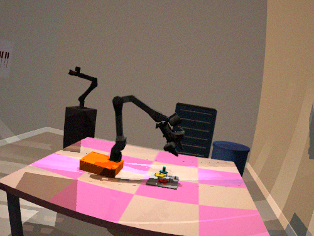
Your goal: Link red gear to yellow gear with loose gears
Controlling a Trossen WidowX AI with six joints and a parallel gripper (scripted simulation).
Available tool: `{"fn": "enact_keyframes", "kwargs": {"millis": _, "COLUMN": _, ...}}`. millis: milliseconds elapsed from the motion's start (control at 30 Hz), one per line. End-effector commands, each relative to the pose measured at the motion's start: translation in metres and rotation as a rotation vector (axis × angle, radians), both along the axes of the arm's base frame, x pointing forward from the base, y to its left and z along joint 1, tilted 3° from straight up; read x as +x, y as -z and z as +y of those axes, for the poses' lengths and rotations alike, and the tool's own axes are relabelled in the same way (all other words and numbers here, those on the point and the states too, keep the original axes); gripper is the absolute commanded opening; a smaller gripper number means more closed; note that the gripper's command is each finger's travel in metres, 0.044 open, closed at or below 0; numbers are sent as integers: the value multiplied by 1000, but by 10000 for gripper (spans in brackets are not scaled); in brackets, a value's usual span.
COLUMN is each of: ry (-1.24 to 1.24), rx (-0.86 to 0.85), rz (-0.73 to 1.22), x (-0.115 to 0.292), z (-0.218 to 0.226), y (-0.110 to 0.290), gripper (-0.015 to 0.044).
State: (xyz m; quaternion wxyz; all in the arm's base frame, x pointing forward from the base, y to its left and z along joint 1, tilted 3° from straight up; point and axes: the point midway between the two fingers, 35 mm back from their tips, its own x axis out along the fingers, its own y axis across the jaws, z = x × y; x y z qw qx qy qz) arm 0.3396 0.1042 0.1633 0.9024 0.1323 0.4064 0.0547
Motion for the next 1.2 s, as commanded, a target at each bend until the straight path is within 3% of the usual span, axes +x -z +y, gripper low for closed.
{"fn": "enact_keyframes", "kwargs": {"millis": 0, "ry": 34, "rx": -15, "rz": 266, "x": -20, "z": 24, "y": 39, "gripper": 440}}
{"fn": "enact_keyframes", "kwargs": {"millis": 200, "ry": 129, "rx": -144, "rz": 657, "x": -68, "z": 48, "y": 89, "gripper": 440}}
{"fn": "enact_keyframes", "kwargs": {"millis": 1167, "ry": 133, "rx": -150, "rz": 667, "x": -62, "z": 53, "y": 129, "gripper": 440}}
